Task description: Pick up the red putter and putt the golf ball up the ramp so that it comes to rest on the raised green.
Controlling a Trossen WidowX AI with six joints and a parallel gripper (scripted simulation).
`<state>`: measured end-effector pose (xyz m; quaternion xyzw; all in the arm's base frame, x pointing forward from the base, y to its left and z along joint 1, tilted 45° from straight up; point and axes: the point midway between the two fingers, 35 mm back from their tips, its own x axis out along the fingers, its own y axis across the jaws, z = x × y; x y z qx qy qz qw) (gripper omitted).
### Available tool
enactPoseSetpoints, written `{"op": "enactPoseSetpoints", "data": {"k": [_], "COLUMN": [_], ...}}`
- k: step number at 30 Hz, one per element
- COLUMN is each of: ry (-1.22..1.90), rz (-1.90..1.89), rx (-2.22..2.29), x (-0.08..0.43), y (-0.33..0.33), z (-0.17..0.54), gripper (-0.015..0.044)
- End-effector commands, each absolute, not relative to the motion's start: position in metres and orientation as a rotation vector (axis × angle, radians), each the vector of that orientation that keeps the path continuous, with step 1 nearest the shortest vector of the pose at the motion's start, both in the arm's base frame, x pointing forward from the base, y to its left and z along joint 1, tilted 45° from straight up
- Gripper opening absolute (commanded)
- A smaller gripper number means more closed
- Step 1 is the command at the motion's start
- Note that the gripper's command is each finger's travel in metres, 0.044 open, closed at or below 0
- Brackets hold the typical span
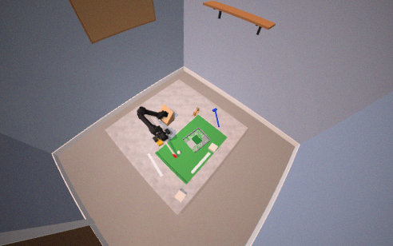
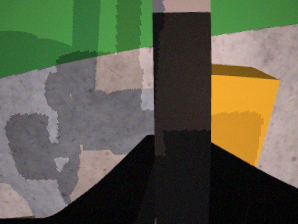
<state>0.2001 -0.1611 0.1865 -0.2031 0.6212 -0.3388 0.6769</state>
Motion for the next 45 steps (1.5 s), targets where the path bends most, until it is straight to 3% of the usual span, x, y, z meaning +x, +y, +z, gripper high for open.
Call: {"op": "enactPoseSetpoints", "data": {"k": [1, 45], "ry": [1.386, 1.383], "rz": [-0.754, -0.758], "rx": [-0.459, -0.463], "x": [0.201, 0.195], "y": [-0.163, -0.203], "z": [0.184, 0.187], "gripper": [0.0000, 0.0000]}}
